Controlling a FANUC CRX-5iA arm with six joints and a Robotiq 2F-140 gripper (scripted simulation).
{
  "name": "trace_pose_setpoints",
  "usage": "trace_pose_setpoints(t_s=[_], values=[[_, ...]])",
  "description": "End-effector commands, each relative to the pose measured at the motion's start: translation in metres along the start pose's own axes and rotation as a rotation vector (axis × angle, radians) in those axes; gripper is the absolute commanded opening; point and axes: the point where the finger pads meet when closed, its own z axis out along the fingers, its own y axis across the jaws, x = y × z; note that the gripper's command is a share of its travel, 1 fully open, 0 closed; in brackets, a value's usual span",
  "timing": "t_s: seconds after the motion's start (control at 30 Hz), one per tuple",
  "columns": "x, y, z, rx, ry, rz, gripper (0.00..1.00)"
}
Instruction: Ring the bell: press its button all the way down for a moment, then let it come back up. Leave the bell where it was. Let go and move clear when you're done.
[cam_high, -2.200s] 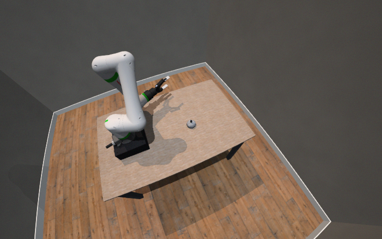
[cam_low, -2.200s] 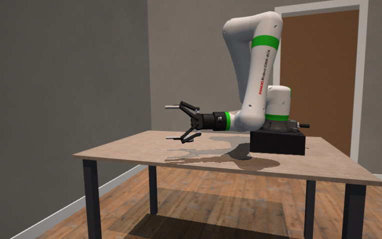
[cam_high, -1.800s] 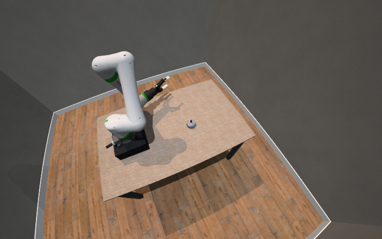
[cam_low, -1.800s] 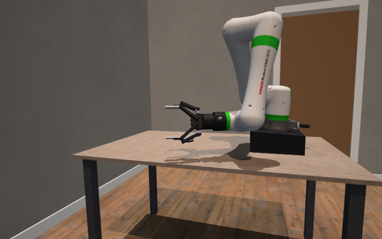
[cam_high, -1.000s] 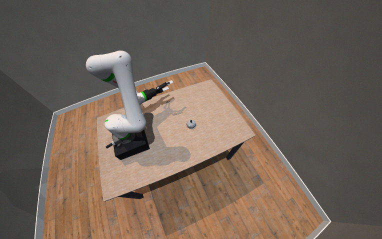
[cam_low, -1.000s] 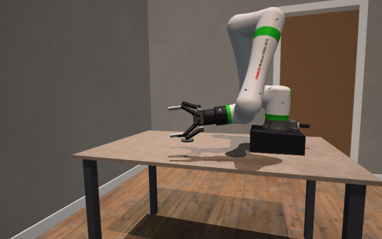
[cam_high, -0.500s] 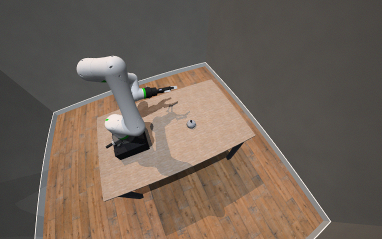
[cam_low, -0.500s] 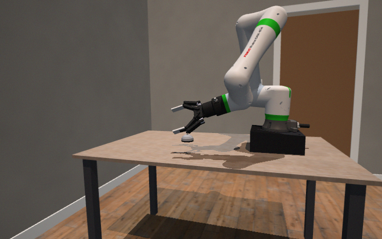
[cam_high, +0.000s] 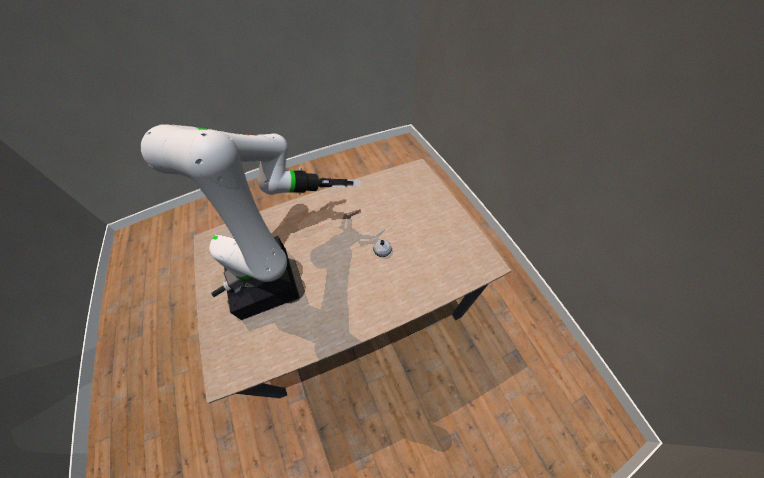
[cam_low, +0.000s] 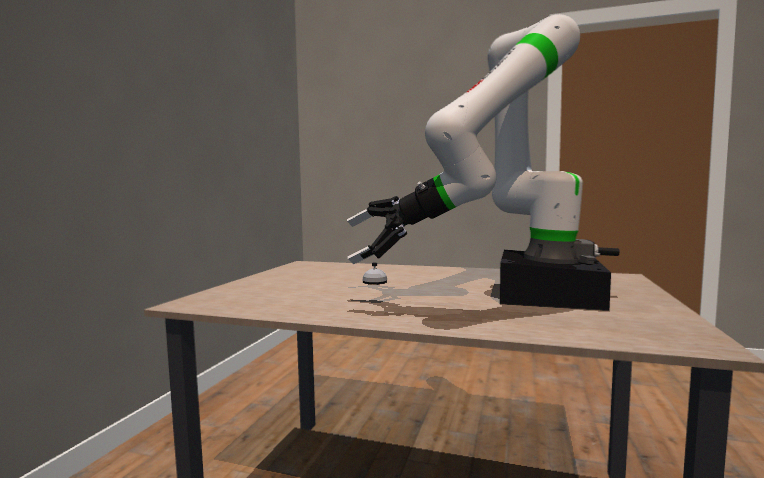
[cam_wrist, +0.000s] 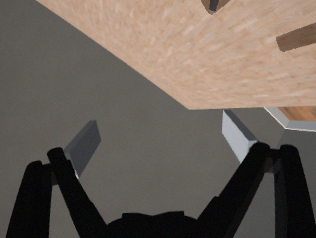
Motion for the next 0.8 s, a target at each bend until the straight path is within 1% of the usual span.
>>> trace_pose_setpoints(t_s=[0.0, 0.03, 0.07, 0.17, 0.2, 0.33, 0.37, 0.5, 0.53, 0.7, 0.73, 0.77], values=[[0.008, -0.007, 0.001, -0.017, 0.059, 0.019, 1.00], [0.008, -0.007, 0.001, -0.017, 0.059, 0.019, 1.00], [0.017, -0.015, 0.003, -0.027, 0.105, 0.053, 1.00], [0.017, -0.015, 0.003, -0.027, 0.105, 0.053, 1.00], [0.020, -0.024, 0.004, -0.038, 0.140, 0.092, 1.00], [0.020, -0.024, 0.004, -0.038, 0.140, 0.092, 1.00], [0.030, -0.030, 0.005, -0.047, 0.187, 0.122, 1.00], [0.030, -0.030, 0.005, -0.047, 0.187, 0.122, 1.00], [0.036, -0.038, 0.007, -0.057, 0.225, 0.155, 1.00], [0.036, -0.038, 0.007, -0.057, 0.225, 0.155, 1.00], [0.041, -0.046, 0.008, -0.066, 0.260, 0.189, 1.00], [0.041, -0.046, 0.008, -0.066, 0.260, 0.189, 1.00]])
